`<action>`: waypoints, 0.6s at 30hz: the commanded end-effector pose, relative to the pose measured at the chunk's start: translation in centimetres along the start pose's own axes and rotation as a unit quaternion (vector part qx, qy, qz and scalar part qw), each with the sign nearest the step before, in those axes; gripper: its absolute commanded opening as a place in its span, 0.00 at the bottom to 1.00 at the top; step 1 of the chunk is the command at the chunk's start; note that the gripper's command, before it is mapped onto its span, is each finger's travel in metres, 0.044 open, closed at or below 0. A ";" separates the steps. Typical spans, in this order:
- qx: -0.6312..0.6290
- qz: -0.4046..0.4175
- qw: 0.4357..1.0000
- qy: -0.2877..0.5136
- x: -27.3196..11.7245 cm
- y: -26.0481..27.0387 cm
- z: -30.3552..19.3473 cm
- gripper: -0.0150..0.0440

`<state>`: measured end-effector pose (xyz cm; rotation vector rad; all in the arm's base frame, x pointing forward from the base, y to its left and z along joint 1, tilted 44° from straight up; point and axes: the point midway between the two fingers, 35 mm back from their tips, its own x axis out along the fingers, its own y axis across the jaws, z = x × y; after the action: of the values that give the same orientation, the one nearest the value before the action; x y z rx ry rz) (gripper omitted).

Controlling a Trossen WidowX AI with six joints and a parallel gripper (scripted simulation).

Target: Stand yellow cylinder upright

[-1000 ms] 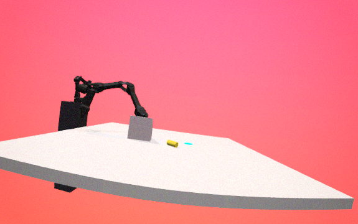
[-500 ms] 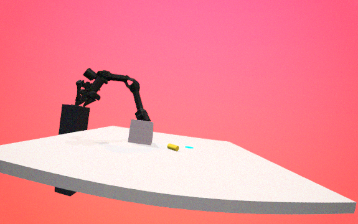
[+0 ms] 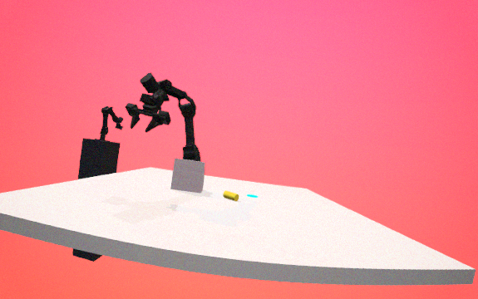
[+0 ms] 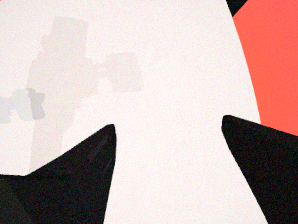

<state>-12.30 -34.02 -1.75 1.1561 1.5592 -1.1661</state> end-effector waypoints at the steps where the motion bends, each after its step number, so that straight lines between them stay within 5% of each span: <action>1: -0.061 0.036 0.997 0.007 -0.3 5.8 0.7 0.78; 18: -0.292 0.143 0.943 0.072 -2.3 27.4 -4.0 0.78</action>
<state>11.27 -29.41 -3.70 1.0215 1.6002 -0.4999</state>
